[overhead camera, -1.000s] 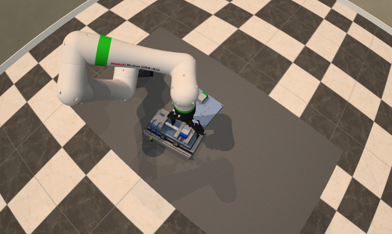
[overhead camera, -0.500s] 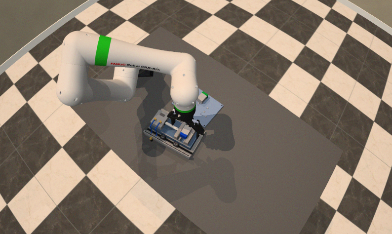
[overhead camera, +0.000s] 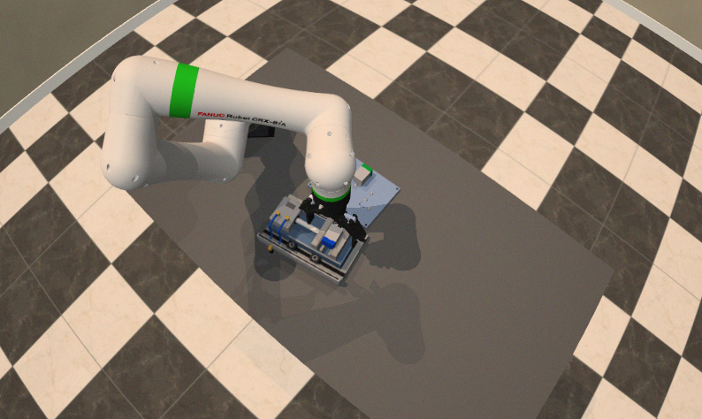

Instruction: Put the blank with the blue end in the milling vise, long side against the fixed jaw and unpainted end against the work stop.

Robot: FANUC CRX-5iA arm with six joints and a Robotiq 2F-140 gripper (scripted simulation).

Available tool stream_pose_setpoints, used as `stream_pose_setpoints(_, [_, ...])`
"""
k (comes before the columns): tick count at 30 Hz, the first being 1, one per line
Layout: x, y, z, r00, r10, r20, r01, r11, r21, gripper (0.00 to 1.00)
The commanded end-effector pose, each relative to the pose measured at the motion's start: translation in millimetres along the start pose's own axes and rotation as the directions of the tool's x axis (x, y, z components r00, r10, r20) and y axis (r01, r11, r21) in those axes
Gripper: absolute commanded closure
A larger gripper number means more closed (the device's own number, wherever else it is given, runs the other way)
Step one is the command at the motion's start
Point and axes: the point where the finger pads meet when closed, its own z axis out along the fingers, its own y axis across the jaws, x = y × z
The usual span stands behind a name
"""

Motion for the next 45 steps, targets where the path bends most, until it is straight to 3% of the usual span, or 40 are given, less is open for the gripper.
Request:
stream_pose_setpoints(1, [0.1,-0.6,-1.1,1.0,0.0,0.0,0.0,1.0,0.001,0.0])
stream_pose_setpoints(45, [0.1,-0.5,-8.7,1.0,0.0,0.0,0.0,1.0,0.001,0.0])
